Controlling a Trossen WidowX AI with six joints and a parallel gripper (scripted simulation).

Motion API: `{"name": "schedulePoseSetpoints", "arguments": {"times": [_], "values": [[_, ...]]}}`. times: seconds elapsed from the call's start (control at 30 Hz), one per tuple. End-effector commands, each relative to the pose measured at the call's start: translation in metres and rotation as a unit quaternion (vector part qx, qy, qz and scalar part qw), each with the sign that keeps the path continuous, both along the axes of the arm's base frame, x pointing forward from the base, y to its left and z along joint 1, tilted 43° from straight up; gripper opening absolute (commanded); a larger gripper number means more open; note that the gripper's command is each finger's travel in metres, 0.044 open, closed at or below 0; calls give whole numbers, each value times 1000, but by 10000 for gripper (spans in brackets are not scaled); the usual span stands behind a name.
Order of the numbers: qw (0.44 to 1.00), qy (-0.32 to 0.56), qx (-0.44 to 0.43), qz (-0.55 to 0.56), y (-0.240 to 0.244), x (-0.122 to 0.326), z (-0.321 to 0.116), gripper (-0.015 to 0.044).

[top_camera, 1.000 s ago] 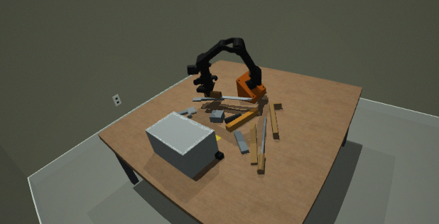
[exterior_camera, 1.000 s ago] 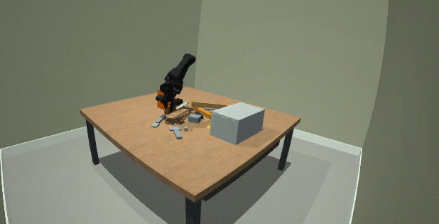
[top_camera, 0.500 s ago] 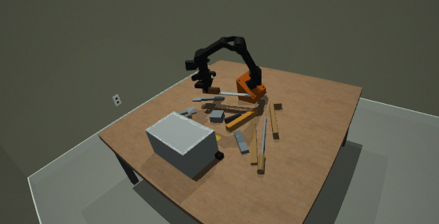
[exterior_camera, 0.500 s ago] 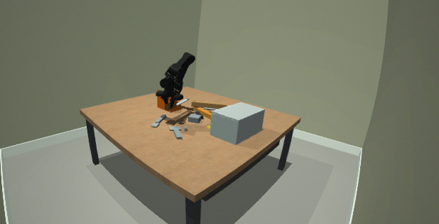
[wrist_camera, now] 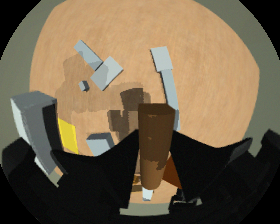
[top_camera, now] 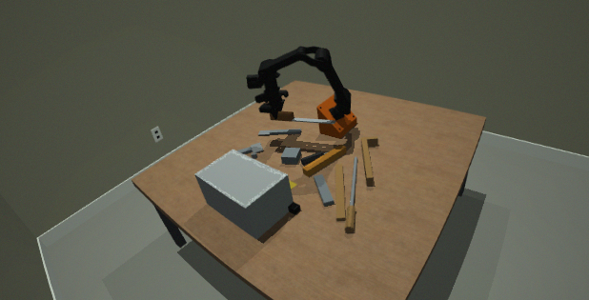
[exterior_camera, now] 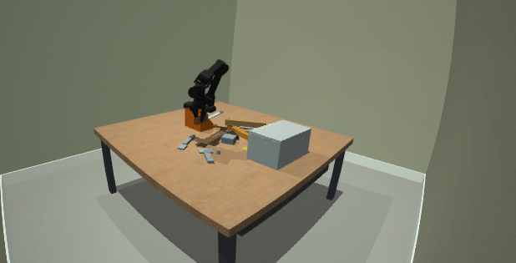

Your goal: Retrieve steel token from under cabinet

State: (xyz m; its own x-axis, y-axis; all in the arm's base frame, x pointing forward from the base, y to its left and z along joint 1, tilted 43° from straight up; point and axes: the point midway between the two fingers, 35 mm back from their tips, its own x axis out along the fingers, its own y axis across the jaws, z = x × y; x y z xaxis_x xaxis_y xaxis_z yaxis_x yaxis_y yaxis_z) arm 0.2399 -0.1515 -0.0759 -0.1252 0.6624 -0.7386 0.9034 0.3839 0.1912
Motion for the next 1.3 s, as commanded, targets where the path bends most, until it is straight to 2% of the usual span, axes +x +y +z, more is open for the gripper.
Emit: {"name": "schedulePoseSetpoints", "arguments": {"times": [0.0, 1.27], "values": [[1000, -3, -3, -1, -8, 2, 8, 0], [991, 85, -19, -100, -13, 3, 14, 0]]}}
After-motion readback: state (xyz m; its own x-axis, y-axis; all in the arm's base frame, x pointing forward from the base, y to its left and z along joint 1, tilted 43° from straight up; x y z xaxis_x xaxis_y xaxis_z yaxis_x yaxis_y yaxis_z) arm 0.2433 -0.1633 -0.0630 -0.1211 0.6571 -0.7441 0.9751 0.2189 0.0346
